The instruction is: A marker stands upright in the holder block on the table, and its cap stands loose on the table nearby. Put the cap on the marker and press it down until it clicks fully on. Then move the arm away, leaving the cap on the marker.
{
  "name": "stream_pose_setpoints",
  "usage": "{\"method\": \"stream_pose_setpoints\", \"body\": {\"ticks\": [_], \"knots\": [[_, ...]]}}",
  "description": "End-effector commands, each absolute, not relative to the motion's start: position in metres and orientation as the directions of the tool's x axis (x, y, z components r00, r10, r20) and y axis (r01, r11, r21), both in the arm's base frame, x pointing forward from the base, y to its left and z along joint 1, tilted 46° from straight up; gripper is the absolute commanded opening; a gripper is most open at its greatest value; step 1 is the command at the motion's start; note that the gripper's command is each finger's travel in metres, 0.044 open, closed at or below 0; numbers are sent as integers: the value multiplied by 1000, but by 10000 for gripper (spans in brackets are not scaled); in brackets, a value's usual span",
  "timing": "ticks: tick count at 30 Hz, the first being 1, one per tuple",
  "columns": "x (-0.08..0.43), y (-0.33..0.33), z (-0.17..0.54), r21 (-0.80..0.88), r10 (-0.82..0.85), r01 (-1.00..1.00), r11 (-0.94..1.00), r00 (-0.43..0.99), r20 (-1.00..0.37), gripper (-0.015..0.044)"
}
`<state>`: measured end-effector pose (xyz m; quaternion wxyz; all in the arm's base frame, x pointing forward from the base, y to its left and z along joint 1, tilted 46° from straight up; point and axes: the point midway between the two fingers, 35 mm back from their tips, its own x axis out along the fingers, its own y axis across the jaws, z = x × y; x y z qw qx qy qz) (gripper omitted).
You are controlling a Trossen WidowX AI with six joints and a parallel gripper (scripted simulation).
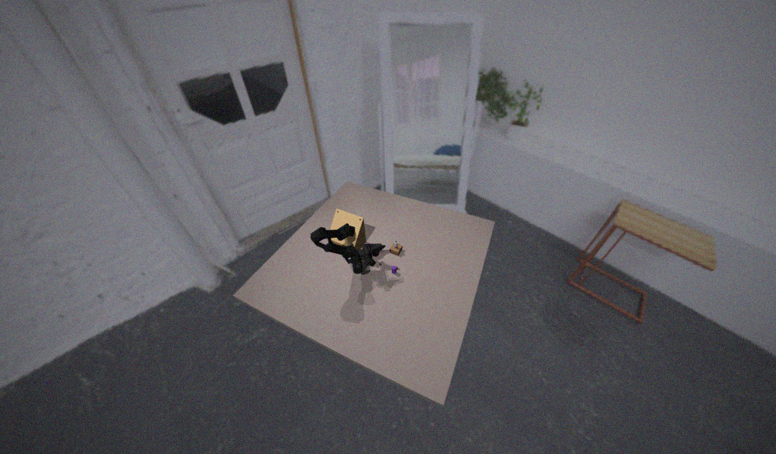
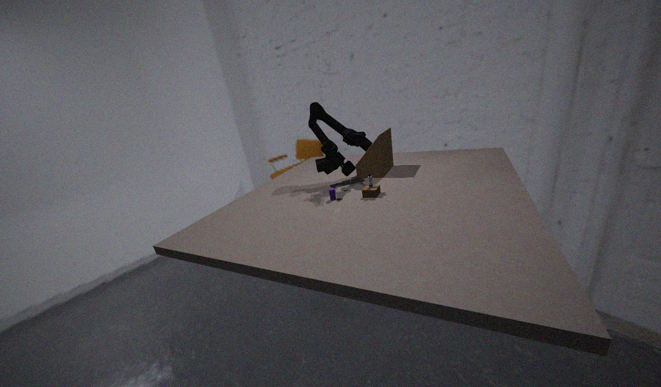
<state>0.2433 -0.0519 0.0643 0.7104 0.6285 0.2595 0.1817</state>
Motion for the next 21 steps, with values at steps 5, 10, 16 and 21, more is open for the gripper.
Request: {"method": "stream_pose_setpoints", "body": {"ticks": [5,10,16,21], "knots": [[276,-61,31,890,533,230,394,731,-425,269],[302,-67,-4,564,377,316,763,490,-786,236],[308,-85,-14,6,-7,111,994,120,-993,236],[322,-93,15,-362,-408,-343,867,-72,-910,236]]}}
